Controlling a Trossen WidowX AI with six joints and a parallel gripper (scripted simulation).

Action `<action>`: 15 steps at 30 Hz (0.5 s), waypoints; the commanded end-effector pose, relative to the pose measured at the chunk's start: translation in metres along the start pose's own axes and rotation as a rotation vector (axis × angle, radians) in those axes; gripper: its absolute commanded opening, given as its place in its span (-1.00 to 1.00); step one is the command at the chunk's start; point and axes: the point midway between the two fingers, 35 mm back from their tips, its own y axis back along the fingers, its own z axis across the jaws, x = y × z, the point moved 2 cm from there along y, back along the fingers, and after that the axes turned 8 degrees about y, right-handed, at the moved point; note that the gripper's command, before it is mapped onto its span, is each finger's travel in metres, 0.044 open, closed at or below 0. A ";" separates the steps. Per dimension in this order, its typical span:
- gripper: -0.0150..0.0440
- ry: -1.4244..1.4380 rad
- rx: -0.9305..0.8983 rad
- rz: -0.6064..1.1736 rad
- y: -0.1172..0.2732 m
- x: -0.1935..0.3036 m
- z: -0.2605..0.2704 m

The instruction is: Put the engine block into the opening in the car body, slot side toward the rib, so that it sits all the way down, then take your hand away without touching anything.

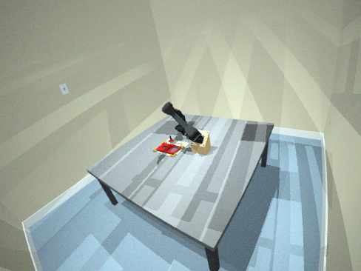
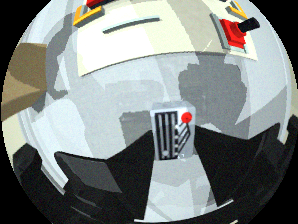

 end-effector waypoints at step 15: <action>-0.49 -0.003 0.002 0.002 0.039 0.003 -0.007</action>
